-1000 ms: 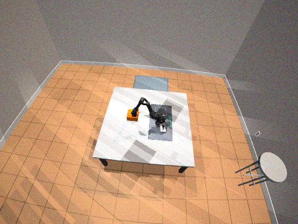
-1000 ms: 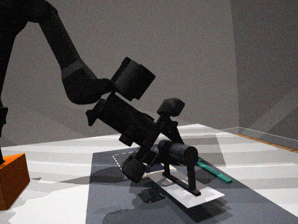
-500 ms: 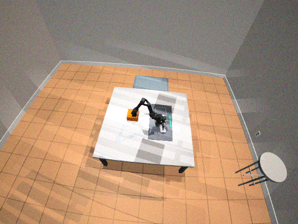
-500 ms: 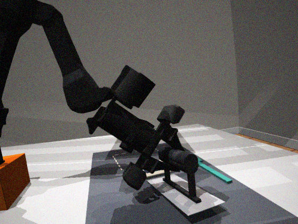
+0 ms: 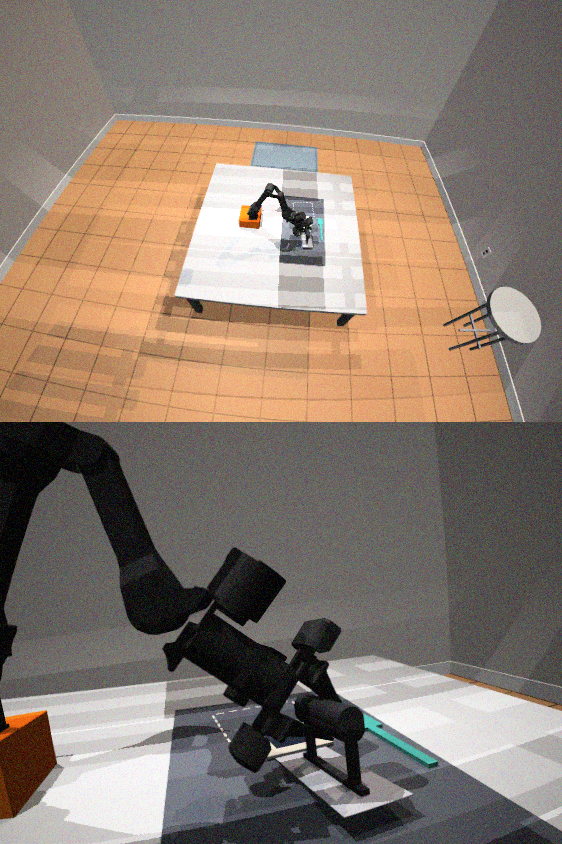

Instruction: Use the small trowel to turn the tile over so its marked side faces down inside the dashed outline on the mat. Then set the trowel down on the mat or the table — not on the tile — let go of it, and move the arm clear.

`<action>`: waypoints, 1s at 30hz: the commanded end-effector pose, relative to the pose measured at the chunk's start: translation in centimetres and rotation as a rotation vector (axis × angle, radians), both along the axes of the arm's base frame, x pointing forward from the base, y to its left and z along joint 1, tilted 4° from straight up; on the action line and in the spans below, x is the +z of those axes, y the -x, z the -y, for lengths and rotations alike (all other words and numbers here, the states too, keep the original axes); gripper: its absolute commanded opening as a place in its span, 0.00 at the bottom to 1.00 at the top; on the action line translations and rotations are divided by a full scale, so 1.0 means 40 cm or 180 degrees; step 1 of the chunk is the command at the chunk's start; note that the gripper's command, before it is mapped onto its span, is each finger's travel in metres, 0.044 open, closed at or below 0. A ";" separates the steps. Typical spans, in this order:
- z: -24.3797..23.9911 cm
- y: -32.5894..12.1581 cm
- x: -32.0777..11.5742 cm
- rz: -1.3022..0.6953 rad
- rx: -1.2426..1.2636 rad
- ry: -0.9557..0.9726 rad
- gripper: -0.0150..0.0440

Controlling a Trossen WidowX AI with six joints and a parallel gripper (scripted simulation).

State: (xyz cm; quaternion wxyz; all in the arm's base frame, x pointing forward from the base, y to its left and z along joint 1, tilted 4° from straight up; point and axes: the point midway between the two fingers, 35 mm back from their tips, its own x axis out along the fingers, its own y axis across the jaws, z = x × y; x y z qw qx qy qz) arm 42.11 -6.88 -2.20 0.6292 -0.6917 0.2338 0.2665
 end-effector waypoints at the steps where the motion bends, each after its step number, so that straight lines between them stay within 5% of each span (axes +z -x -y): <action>1: -0.033 0.000 0.002 0.0007 0.0054 -0.0026 0.25; 30: -0.065 0.004 0.027 -0.0013 0.0046 -0.0340 0.25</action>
